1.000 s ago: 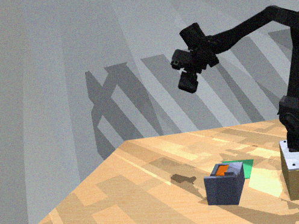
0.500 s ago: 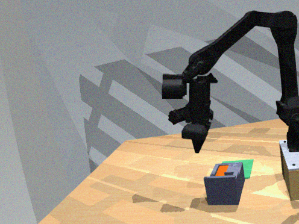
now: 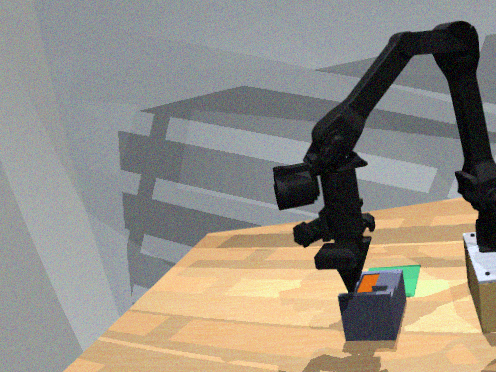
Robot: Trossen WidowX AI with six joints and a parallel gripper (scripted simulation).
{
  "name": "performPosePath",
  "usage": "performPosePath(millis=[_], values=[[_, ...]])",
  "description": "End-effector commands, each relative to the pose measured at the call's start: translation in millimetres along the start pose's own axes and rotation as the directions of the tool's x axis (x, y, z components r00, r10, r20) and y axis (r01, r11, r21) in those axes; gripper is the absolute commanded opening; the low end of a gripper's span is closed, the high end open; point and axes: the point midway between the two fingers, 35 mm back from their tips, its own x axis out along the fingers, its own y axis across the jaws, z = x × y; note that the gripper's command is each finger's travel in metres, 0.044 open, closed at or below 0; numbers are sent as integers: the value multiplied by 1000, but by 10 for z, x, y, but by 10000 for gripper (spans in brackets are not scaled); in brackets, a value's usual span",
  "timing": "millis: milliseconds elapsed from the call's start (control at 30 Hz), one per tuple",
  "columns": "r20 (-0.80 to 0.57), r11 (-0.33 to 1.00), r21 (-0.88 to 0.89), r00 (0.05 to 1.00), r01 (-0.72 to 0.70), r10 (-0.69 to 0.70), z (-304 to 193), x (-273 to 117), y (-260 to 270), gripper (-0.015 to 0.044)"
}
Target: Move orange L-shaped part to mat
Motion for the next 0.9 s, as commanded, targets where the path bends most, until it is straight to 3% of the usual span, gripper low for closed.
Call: performPosePath(millis=[0, 867], values=[[-33, 1000, 4, 999, 13, -12, -103, 316, -41, 180], [-33, 1000, 4, 999, 13, -12, -115, 654, -46, 180]])
